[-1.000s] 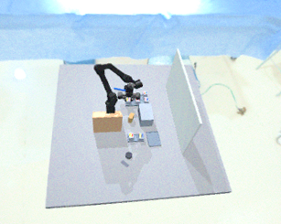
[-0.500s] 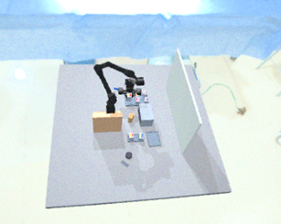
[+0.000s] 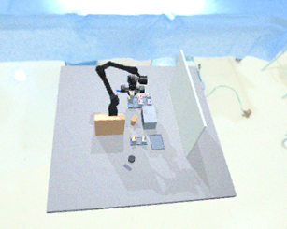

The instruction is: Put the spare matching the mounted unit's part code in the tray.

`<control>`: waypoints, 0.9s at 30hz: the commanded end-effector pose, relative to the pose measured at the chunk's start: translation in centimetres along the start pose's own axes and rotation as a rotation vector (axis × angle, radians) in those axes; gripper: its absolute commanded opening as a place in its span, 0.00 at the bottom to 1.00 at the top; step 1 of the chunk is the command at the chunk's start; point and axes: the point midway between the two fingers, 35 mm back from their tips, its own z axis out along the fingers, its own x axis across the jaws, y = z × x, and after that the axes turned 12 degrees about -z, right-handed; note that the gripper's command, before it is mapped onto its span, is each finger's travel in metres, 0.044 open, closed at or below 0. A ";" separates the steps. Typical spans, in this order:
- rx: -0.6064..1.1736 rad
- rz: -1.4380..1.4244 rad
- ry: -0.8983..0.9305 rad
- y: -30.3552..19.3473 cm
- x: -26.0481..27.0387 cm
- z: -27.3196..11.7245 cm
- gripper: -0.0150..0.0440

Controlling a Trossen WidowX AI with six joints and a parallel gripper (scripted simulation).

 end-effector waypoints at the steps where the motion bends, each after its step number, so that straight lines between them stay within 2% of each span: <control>1: 0.000 0.000 0.004 0.4 0.2 -1.6 0.25; 9: 0.005 0.020 0.005 0.0 -0.4 -2.5 0.25; 27: 0.041 0.112 0.009 -5.3 -5.7 -4.4 0.25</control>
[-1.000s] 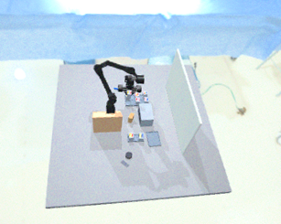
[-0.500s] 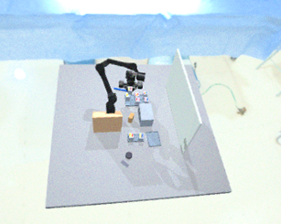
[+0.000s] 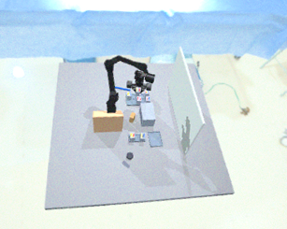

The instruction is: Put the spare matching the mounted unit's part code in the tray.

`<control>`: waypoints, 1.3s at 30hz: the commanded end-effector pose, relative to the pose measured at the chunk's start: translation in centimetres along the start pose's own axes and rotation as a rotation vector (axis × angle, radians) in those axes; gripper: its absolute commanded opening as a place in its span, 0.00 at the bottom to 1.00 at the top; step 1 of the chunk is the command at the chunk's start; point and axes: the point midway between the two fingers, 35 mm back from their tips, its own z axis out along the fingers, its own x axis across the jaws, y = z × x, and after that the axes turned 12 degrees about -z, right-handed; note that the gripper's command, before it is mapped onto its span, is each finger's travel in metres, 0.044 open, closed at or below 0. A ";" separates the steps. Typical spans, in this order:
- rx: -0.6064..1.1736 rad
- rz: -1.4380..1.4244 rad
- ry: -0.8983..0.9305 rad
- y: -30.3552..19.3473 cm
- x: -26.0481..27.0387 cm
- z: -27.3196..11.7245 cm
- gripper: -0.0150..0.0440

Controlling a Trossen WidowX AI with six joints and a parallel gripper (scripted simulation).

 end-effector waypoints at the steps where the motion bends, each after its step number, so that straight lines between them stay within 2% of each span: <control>1: 0.009 0.003 -0.003 -1.2 -1.4 -0.3 0.25; 20: 0.019 -0.011 -0.011 -8.1 -7.1 -1.5 0.25; 39: 0.014 -0.051 -0.011 -16.9 -10.8 -1.4 0.25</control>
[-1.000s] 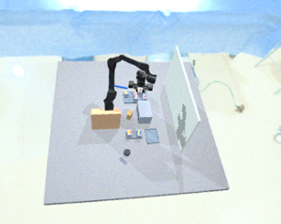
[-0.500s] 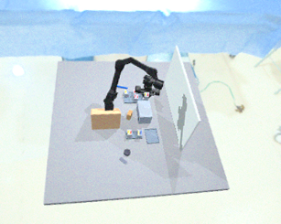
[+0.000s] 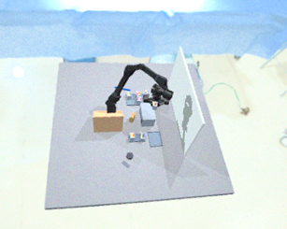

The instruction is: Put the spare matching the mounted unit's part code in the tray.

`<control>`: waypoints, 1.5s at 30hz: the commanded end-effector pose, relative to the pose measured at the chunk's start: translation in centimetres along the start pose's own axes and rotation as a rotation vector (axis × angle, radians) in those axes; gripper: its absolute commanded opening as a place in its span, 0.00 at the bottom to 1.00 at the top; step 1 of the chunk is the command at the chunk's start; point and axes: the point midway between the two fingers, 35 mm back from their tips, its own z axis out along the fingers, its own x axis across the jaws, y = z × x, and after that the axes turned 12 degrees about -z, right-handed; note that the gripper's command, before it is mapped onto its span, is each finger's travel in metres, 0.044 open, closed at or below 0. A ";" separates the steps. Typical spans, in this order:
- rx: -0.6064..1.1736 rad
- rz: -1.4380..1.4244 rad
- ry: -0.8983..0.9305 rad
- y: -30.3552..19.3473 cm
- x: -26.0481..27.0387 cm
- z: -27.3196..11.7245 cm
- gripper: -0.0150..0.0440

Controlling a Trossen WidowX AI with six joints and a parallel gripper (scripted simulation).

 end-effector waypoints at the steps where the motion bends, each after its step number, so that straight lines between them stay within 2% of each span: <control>1: 0.003 -0.011 0.001 -2.0 -0.4 0.2 0.25; 30: -0.024 -0.078 -0.005 -17.1 0.1 3.8 0.25; 45: -0.025 -0.079 -0.006 -17.6 0.0 4.9 0.25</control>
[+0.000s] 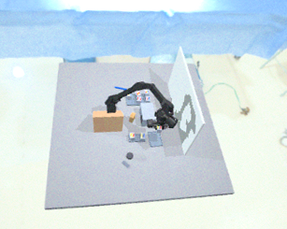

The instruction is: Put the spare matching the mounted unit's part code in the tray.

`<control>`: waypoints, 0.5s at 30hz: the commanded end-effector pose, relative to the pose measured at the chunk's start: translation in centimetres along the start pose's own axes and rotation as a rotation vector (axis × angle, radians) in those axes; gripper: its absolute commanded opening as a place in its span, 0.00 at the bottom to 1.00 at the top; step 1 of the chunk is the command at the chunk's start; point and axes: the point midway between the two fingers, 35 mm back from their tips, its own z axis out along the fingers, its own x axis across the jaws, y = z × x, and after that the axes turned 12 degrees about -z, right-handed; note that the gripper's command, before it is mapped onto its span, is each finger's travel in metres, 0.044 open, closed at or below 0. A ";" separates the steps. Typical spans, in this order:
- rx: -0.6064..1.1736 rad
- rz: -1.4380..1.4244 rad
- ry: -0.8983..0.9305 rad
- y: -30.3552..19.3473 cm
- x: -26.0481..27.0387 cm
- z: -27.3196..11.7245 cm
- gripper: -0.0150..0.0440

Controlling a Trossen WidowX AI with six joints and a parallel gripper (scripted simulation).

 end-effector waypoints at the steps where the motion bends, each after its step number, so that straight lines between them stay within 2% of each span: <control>1: -0.001 0.003 -0.001 -0.1 0.0 0.4 0.25; 15: 0.000 0.003 -0.001 -0.2 -0.2 1.8 0.25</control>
